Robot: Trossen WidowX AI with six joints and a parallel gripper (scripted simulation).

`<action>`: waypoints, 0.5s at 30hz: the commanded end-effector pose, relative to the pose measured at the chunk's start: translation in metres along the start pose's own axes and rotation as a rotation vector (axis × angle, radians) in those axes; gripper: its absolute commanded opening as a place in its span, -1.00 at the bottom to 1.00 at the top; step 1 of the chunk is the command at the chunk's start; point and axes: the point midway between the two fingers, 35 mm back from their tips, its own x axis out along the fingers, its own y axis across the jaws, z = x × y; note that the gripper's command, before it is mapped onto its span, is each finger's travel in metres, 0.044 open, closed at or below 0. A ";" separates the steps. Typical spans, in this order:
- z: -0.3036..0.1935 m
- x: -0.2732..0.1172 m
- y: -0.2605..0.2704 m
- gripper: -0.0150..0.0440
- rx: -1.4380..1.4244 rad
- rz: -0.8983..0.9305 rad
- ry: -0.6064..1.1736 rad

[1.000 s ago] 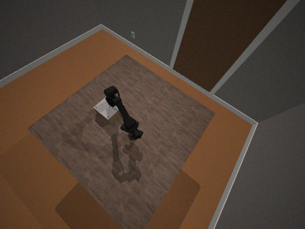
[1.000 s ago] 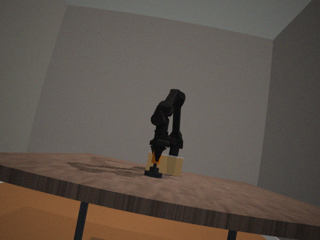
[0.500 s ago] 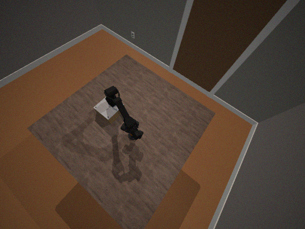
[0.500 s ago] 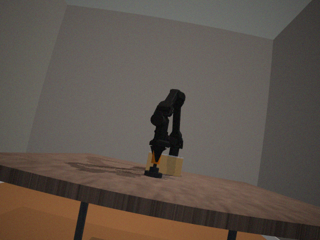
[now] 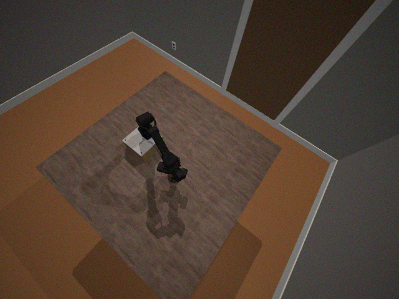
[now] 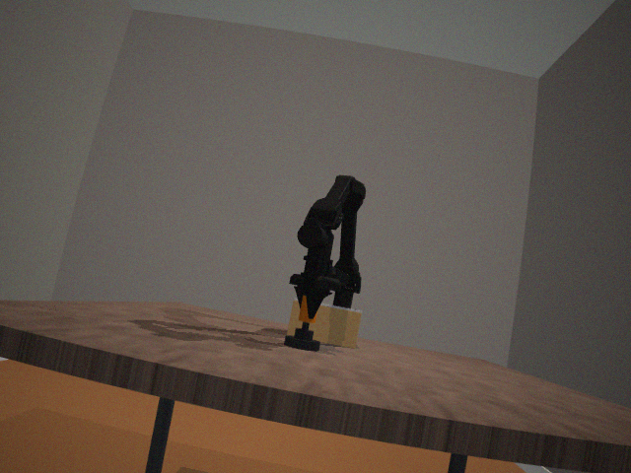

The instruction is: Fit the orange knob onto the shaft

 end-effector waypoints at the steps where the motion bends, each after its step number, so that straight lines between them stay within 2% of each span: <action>1: 0.000 -0.003 0.000 -0.49 -0.030 -0.006 0.008; 15: -0.003 0.000 -0.003 -0.49 -0.030 -0.006 0.008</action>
